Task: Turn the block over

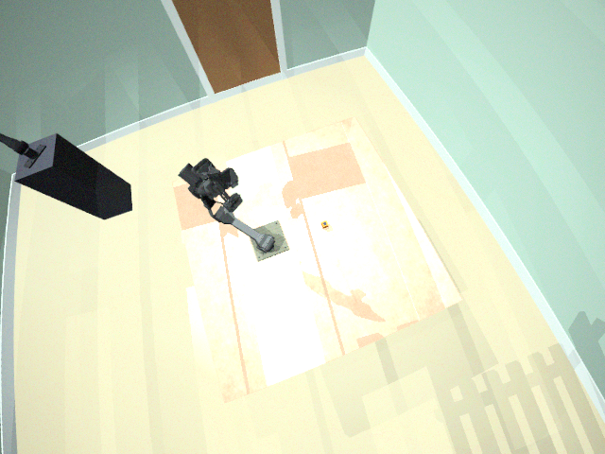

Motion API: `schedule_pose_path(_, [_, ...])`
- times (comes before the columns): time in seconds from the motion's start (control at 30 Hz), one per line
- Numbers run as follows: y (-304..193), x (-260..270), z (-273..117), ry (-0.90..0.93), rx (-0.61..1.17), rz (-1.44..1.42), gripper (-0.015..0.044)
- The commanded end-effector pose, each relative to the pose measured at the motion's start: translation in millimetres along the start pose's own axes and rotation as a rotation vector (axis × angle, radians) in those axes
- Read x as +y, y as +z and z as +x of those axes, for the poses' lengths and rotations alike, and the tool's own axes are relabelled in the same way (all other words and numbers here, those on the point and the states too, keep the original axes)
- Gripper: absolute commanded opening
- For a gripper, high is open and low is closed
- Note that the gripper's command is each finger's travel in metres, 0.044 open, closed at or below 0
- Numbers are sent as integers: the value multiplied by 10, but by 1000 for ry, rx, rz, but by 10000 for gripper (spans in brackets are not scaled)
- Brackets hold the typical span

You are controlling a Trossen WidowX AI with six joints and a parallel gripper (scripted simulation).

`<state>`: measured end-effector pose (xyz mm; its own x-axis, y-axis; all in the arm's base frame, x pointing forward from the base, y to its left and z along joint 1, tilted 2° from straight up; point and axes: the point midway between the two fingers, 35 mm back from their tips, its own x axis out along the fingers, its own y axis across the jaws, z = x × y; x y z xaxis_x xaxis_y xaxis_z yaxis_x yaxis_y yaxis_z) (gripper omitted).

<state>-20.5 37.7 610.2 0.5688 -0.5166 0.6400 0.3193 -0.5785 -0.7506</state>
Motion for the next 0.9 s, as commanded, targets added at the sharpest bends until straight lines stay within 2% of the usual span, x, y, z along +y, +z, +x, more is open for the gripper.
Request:
schedule_pose_path(0.0, [41,418,337,137,-58,150,440])
schedule_pose_path(0.27, [431,1508,983,516,-157,504,440])
schedule_pose_path(0.47, [990,2353,1214,854,-179,739,440])
schedule_pose_path(0.67, [1672,3153,1119,1221,-153,872,440])
schedule_pose_path(0.87, [2342,3813,732,1588,-54,913,440])
